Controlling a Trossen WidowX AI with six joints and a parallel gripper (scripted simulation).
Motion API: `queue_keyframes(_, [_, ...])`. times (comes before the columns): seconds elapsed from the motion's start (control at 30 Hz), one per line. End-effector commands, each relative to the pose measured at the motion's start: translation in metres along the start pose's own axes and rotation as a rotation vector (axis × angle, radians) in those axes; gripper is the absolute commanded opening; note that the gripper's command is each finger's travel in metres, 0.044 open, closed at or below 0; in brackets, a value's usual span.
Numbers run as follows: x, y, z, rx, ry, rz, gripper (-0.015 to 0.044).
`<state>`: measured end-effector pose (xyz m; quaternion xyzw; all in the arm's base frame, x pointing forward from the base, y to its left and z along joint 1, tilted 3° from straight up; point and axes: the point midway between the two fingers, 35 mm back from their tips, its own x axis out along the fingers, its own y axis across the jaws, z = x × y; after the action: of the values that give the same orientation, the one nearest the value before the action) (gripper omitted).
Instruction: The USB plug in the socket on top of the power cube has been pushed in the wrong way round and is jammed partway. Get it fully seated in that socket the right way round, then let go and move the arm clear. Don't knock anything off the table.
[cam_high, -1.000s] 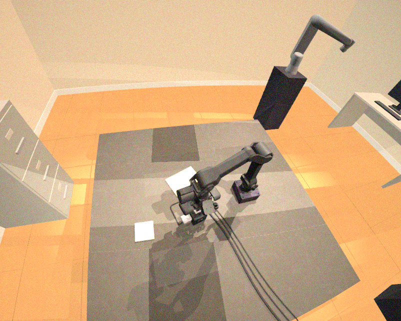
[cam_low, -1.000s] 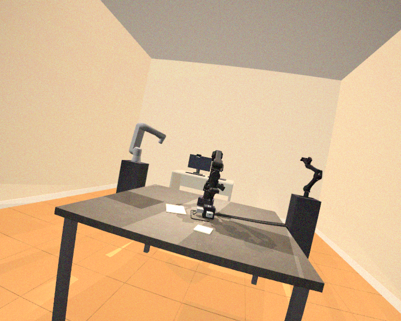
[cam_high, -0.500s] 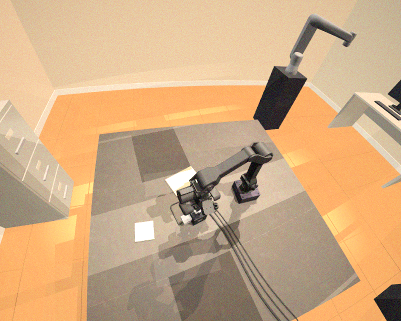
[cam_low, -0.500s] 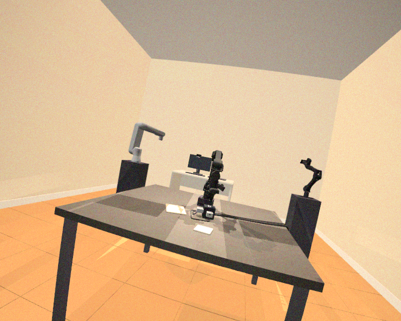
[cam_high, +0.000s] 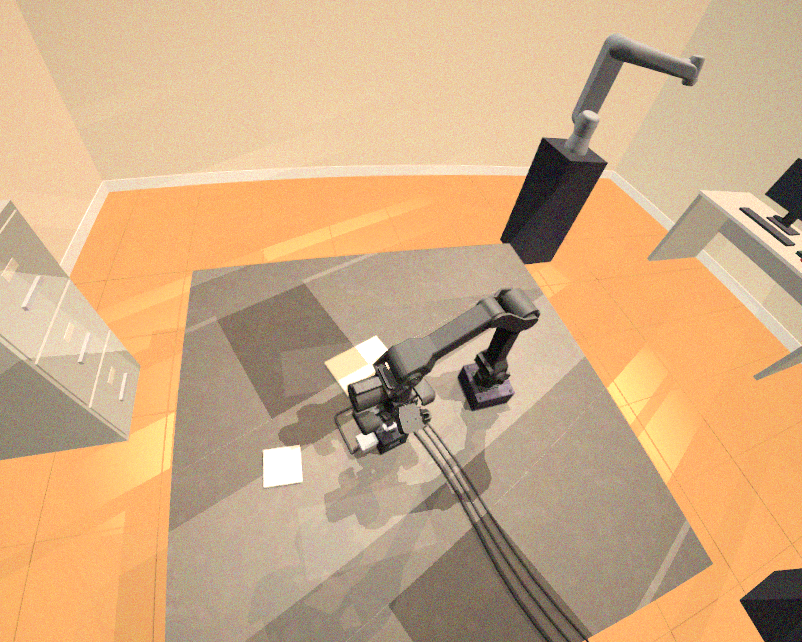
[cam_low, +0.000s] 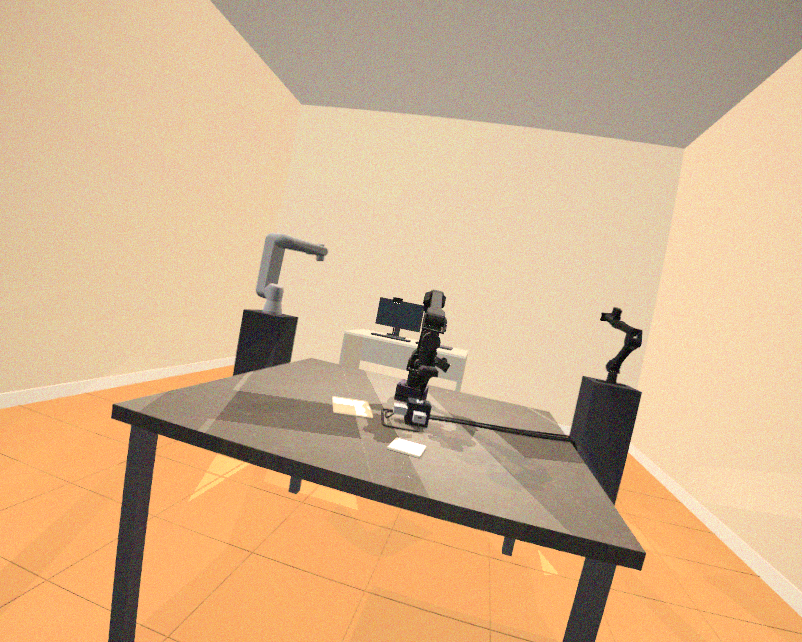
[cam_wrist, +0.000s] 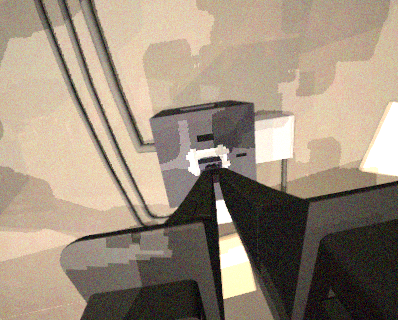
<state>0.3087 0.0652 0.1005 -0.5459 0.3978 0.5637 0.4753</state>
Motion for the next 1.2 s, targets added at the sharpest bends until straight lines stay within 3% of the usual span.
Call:
queue_keyframes(0.0, [0.0011, -0.0002, 0.0003, 0.006, -0.002, -0.001, 0.0])
queue_keyframes(1.17, [0.0053, -0.0002, 0.0001, 0.006, -0.002, -0.001, 0.0])
